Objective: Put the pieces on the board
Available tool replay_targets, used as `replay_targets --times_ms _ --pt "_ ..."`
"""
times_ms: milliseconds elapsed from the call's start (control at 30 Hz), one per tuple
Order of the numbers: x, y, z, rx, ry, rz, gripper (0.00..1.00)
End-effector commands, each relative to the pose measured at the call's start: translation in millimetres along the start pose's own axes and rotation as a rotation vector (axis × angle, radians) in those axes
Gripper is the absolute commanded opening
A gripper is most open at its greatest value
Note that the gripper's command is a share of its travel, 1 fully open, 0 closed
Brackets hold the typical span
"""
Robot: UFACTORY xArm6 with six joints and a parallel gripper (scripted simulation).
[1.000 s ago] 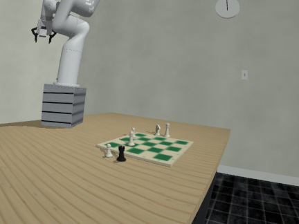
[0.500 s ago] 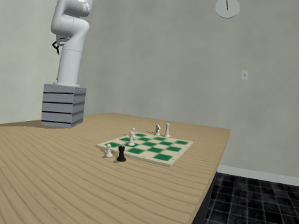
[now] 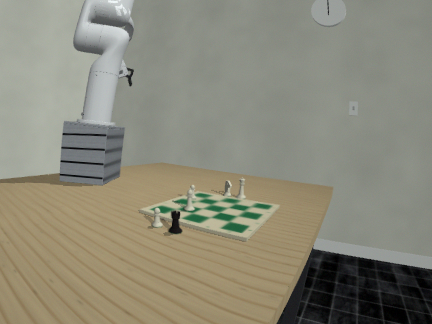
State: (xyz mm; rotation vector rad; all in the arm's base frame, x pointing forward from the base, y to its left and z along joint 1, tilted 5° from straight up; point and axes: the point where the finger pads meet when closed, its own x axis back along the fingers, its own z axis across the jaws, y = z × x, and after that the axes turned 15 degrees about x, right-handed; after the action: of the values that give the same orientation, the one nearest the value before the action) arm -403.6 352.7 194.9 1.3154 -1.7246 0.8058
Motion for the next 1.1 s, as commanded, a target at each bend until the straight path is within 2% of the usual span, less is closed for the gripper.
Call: replay_targets --times_ms 0,67,100,200,233,267,333,367,400,467,500,533,633,667,767,800,900,933,1000,1033,1067 --pt "-38.1 -15.8 -43.4 -0.007 -0.01 0.104 1.0" --pt "-38.1 -15.8 -43.4 -0.007 -0.01 0.104 1.0" --pt "-71.7 -42.1 -77.2 -0.013 -0.006 0.205 1.0" --pt "-72.5 -42.4 -78.0 -0.013 -0.006 0.205 1.0" --pt "-96.2 -68.5 -100.9 -0.019 0.008 0.305 1.0" --pt "-105.0 -73.8 -109.1 -0.019 0.008 0.305 1.0" --pt "-105.5 -74.1 -109.6 -0.019 0.008 0.305 1.0" --pt "-127.4 -103.0 -129.1 -0.026 0.031 0.403 1.0" --pt "-135.9 -109.5 -136.9 -0.026 0.031 0.403 1.0" --pt "-136.7 -110.1 -137.6 -0.026 0.031 0.403 1.0" --pt "-156.9 -141.7 -154.1 -0.033 0.064 0.498 1.0" --pt "-165.2 -149.3 -161.2 -0.033 0.064 0.498 1.0" --pt "-165.7 -149.8 -161.7 -0.033 0.064 0.498 1.0" --pt "-192.1 -192.3 -181.4 -0.041 0.104 0.588 1.0" --pt "-192.3 -192.4 -181.5 -0.041 0.104 0.588 1.0" --pt "-209.8 -228.9 -192.4 -0.049 0.152 0.674 1.0" --pt "-216.1 -237.0 -196.8 -0.049 0.152 0.674 1.0" --pt "-232.3 -275.5 -204.5 -0.059 0.206 0.754 1.0" --pt "-237.2 -282.8 -207.6 -0.059 0.206 0.754 1.0" --pt "-245.3 -311.3 -208.5 -0.069 0.266 0.828 1.0" --pt "-252.2 -323.4 -212.4 -0.069 0.266 0.828 1.0"
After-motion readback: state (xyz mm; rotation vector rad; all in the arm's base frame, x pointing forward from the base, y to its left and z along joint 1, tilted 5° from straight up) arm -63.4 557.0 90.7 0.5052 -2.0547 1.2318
